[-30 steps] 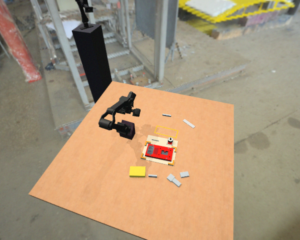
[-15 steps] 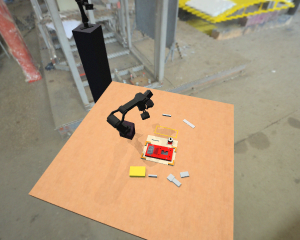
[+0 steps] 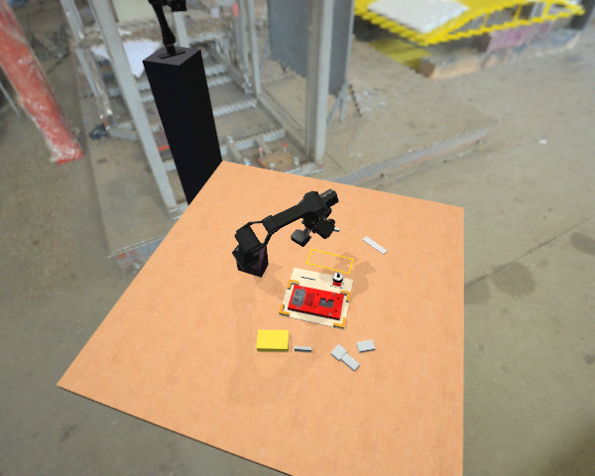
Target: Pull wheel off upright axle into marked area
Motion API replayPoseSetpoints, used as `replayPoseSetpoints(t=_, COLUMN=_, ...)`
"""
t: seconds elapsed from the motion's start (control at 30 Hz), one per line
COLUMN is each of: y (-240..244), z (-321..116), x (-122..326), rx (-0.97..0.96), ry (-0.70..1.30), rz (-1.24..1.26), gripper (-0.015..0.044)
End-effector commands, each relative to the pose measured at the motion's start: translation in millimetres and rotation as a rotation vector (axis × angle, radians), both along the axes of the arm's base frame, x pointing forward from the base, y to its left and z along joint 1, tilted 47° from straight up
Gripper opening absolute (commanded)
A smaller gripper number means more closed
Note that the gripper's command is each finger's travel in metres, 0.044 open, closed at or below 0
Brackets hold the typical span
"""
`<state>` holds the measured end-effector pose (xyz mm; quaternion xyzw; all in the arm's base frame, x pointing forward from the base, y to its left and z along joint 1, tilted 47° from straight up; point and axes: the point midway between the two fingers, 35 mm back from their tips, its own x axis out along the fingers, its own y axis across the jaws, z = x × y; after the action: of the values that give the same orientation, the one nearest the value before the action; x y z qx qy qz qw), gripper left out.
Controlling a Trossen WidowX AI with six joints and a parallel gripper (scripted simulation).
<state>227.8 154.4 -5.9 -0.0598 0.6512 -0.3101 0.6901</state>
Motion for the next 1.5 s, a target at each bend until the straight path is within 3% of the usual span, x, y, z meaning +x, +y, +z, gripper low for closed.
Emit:
replayPoseSetpoints(t=0.0, y=-32, z=8, x=59, rx=-0.113, ry=-0.288, rz=-0.398, gripper=0.03)
replayPoseSetpoints(t=0.37, y=-101, z=24, x=131, rx=-0.278, ry=-0.753, rz=-0.94, gripper=0.03)
replayPoseSetpoints(t=0.97, y=-98, z=16, x=133, rx=-0.28, ry=-0.761, rz=-0.948, gripper=0.03)
replayPoseSetpoints(t=1.47, y=-149, z=-36, x=131, rx=-0.282, ry=-0.763, rz=-0.947, gripper=0.03)
